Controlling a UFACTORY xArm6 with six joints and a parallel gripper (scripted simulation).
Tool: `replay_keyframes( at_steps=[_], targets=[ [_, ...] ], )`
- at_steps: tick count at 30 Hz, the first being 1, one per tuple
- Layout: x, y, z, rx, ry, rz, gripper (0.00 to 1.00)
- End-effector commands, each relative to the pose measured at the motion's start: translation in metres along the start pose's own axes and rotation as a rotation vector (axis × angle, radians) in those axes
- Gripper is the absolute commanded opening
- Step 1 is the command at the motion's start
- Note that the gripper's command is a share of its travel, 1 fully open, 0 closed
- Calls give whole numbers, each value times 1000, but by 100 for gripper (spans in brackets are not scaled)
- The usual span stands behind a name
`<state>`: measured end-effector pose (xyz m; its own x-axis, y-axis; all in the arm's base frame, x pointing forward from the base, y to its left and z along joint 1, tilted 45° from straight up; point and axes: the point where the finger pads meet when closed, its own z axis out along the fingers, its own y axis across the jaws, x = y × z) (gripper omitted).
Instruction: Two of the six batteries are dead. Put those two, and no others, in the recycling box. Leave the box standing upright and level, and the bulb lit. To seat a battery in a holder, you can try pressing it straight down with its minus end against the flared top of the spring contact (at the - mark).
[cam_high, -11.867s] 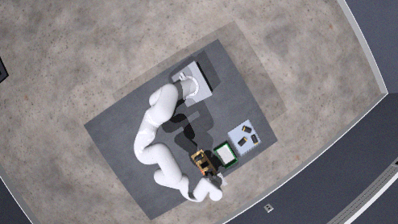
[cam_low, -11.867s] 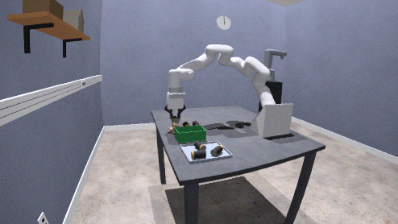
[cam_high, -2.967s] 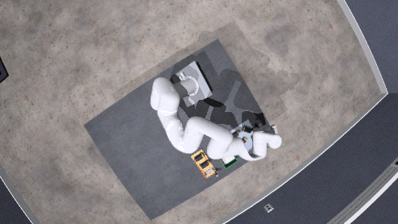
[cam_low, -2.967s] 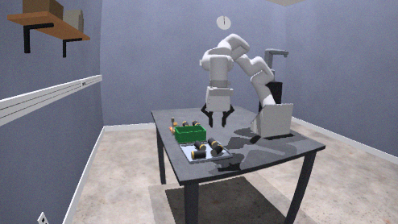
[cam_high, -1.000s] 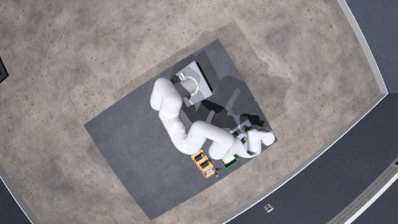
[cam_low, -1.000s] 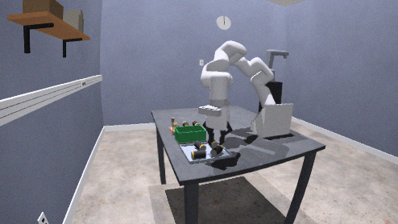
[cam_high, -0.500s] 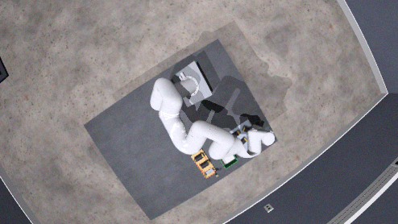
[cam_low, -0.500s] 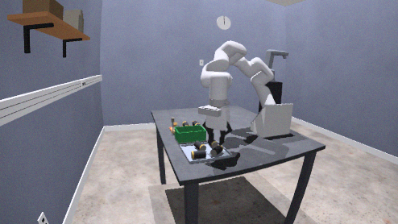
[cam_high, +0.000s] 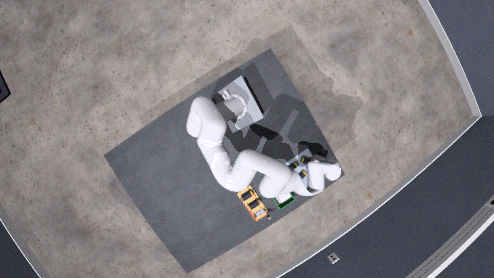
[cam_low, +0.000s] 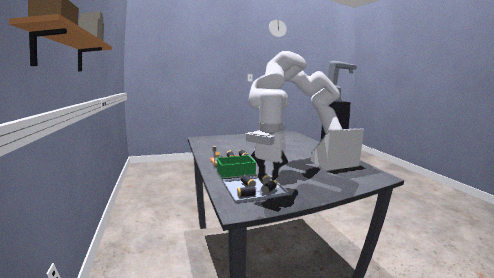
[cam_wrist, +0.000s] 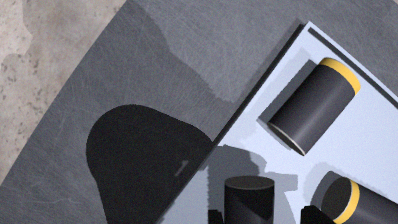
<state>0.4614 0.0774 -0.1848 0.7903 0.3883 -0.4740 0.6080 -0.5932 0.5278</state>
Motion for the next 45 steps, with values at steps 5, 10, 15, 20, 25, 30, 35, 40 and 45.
replay_keyframes(
  at_steps=[5,10,15,20,25,30,35,40,45],
  targets=[
    [1,1,-2,0,5,1,51],
    [1,1,7,0,5,1,51],
    [2,1,24,0,5,1,51],
    [2,1,33,0,5,1,51],
    [2,1,33,0,5,1,51],
    [2,1,40,0,5,1,51],
    [2,1,43,0,5,1,51],
    [2,1,43,0,5,1,51],
    [2,1,43,0,5,1,28]
  ],
)
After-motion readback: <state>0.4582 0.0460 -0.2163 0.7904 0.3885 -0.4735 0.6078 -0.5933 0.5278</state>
